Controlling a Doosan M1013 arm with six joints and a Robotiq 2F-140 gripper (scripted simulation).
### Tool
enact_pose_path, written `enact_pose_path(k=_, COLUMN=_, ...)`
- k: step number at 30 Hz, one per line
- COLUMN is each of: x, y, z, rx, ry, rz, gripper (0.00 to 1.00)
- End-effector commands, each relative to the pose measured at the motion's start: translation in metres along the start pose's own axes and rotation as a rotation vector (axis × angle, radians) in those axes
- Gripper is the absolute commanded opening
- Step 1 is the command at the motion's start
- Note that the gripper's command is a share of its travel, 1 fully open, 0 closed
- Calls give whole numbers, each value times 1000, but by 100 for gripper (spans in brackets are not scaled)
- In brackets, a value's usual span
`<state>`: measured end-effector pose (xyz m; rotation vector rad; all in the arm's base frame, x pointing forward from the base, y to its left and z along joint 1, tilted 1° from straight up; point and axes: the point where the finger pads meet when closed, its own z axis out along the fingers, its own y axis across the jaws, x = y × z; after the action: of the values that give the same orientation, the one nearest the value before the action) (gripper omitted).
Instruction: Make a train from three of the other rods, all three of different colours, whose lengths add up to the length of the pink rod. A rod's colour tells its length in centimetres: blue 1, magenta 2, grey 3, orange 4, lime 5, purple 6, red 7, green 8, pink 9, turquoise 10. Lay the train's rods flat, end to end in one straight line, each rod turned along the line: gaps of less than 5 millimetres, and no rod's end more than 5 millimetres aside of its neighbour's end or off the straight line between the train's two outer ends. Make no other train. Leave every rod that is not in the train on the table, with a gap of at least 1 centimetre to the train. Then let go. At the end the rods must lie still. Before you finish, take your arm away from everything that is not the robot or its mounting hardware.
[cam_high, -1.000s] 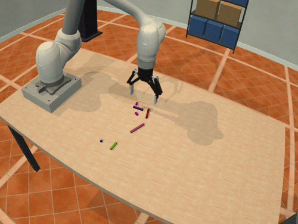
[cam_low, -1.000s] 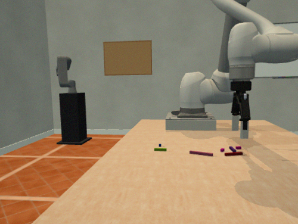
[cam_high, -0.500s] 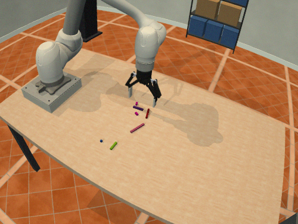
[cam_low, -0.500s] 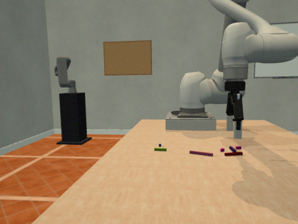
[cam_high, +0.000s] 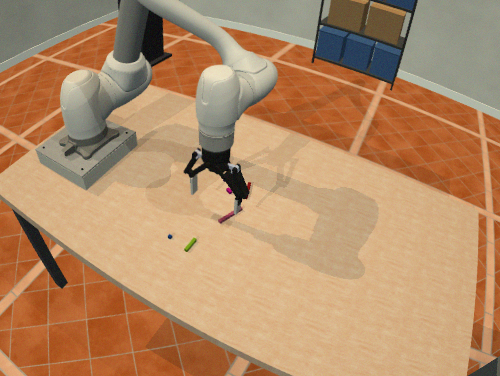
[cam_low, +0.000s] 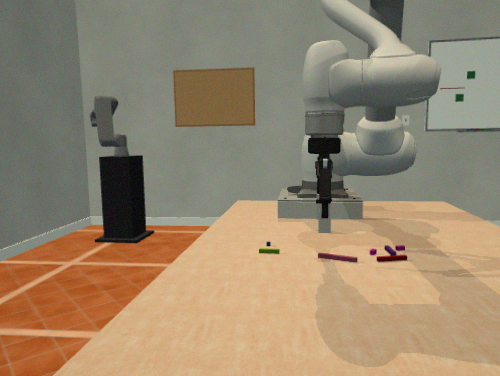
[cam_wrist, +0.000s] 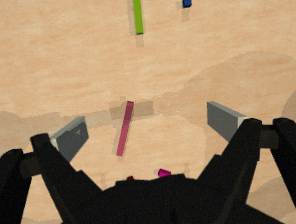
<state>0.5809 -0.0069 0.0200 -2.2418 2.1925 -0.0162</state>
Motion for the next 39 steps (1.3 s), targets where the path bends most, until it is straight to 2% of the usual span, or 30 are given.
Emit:
enact_pose_path(k=1, x=41, y=7, z=1, rx=0, ry=-6, rz=-5, gripper=100)
enact_pose_path(k=3, x=41, y=7, z=1, rx=0, ry=-6, rz=-5, gripper=100)
enact_pose_path(k=5, x=76, y=13, z=2, rx=0, ry=-6, rz=-5, gripper=100)
enact_pose_path(k=8, x=96, y=18, z=2, rx=0, ry=-6, rz=-5, gripper=100)
enact_pose_path(k=39, x=96, y=18, z=2, rx=0, ry=-6, rz=-5, gripper=100)
